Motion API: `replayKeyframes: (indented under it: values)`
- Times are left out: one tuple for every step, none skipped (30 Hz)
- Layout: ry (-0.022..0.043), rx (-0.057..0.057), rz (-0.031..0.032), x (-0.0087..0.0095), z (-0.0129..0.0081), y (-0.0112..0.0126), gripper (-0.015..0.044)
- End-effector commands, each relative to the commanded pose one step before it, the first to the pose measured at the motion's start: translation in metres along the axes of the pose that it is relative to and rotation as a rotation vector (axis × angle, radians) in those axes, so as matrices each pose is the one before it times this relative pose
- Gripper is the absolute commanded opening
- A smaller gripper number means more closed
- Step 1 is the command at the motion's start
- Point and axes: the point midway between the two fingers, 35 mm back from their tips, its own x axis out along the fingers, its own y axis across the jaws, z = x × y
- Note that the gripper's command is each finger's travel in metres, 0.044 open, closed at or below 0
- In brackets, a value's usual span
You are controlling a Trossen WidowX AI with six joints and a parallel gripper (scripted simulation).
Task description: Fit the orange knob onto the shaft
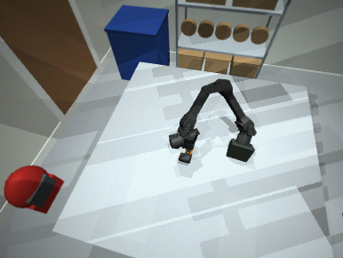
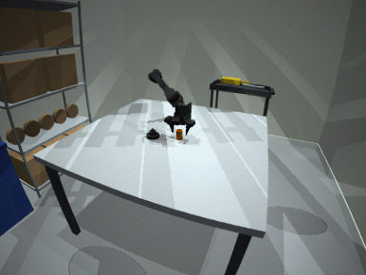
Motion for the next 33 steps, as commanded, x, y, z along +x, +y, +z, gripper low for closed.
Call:
replayKeyframes:
  values:
    - [0.00311, -0.0069, -0.00552, 0.00853, -0.00144, -0.00103, 0.0440]
    - [0.00002, 0.0000, -0.00017, 0.00159, -0.00010, -0.00009, 0.0440]
    - [0.00002, 0.0000, -0.00018, 0.00159, -0.00010, -0.00009, 0.0440]
    - [0.00002, 0.0000, -0.00019, 0.00159, -0.00011, -0.00009, 0.0440]
    - [0.00003, 0.0000, -0.00020, 0.00158, -0.00012, -0.00010, 0.0440]
    - [0.00003, 0.0000, -0.00021, 0.00158, -0.00013, -0.00010, 0.0440]
    - [0.00003, 0.0000, -0.00021, 0.00157, -0.00014, -0.00011, 0.0440]
    - [0.00004, 0.0000, -0.00022, 0.00157, -0.00015, -0.00011, 0.0440]
    - [0.00004, 0.0000, -0.00023, 0.00157, -0.00015, -0.00011, 0.0440]
    - [0.00004, 0.0000, -0.00024, 0.00156, -0.00016, -0.00012, 0.0440]
    - [0.00005, 0.0000, -0.00025, 0.00156, -0.00017, -0.00012, 0.0440]
    - [0.00005, 0.0000, -0.00026, 0.00156, -0.00018, -0.00013, 0.0440]
    - [0.00004, 0.0000, -0.00021, 0.00122, -0.00015, -0.00010, 0.0440]
    - [0.00003, 0.0000, -0.00013, 0.00073, -0.00009, -0.00006, 0.0440]
    - [0.00001, 0.0000, -0.00004, 0.00024, -0.00003, -0.00002, 0.0440]
    - [0.00000, 0.0000, 0.00000, 0.00000, 0.00000, 0.00000, 0.0414]
    - [0.00000, 0.0000, 0.00000, 0.00000, 0.00000, 0.00000, 0.0387]
    - [0.00000, 0.0000, 0.00000, 0.00000, 0.00000, 0.00000, 0.0361]
    - [0.00000, 0.0000, 0.00000, 0.00000, 0.00000, 0.00000, 0.0335]
    - [0.00000, 0.0000, 0.00000, 0.00000, 0.00000, 0.00000, 0.0309]
    - [0.00000, 0.0000, 0.00000, 0.00000, 0.00000, 0.00000, 0.0282]
    - [0.00000, 0.0000, 0.00000, 0.00000, 0.00000, 0.00000, 0.0256]
    - [0.00000, 0.0000, 0.00000, 0.00000, 0.00000, 0.00000, 0.0230]
    - [0.00000, 0.0000, 0.00000, 0.00000, 0.00000, 0.00000, 0.0204]
    - [0.00000, 0.0000, 0.00000, 0.00000, 0.00000, 0.00000, 0.0177]
    - [0.00000, 0.0000, 0.00000, 0.00000, 0.00000, 0.00000, 0.0171]
    - [0.00000, 0.0000, 0.00000, 0.00000, 0.00000, 0.00000, 0.0164]
    - [0.00000, 0.0000, 0.00000, 0.00000, 0.00000, 0.00000, 0.0157]
    - [0.00000, 0.0000, 0.00000, 0.00000, 0.00000, 0.00000, 0.0151]
    - [0.00000, 0.0000, 0.00000, 0.00000, 0.00000, 0.00000, 0.0144]
    - [0.00000, 0.0000, 0.00000, 0.00000, 0.00000, 0.00000, 0.0138]
    - [0.00000, 0.0000, 0.00000, 0.00000, 0.00000, 0.00000, 0.0111]
    - [-0.00007, 0.0000, 0.00027, -0.00103, 0.00025, 0.00015, 0.0085]
